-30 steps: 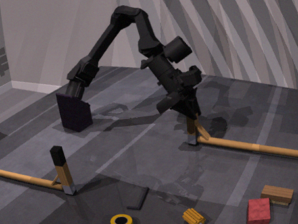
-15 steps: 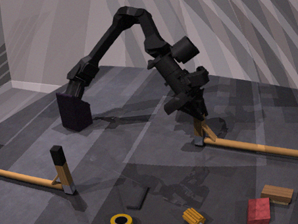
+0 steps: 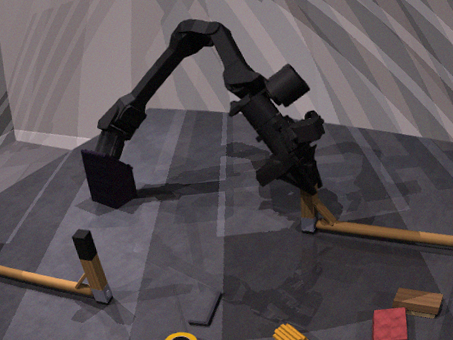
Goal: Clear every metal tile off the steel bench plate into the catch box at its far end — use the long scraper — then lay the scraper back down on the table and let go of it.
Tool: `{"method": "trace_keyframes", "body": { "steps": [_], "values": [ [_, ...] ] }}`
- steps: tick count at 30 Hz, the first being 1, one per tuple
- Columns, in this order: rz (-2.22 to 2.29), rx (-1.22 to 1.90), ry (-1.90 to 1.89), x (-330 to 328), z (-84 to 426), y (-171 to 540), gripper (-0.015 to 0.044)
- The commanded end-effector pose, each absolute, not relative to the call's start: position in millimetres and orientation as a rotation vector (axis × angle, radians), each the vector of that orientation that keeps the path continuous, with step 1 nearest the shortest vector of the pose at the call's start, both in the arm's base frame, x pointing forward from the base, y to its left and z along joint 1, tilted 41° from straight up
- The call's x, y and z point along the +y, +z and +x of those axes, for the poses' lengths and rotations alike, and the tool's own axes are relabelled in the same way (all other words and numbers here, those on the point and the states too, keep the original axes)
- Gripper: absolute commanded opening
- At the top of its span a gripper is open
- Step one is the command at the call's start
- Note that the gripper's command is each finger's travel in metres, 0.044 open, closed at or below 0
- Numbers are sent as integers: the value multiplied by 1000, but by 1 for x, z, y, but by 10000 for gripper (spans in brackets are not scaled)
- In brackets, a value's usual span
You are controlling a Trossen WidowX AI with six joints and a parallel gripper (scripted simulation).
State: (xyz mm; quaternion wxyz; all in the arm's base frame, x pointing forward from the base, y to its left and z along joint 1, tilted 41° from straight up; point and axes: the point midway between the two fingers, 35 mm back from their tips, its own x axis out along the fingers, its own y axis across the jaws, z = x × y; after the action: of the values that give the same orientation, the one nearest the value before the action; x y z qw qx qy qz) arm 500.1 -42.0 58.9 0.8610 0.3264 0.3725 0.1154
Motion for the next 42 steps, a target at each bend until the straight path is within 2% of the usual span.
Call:
{"method": "trace_keyframes", "body": {
  "steps": [1, 14, 42],
  "values": [
    [685, 769, 236, -46, 509, 62, 0],
    [684, 768, 236, -49, 527, 61, 0],
    [685, 773, 239, -47, 512, 61, 0]
  ]
}}
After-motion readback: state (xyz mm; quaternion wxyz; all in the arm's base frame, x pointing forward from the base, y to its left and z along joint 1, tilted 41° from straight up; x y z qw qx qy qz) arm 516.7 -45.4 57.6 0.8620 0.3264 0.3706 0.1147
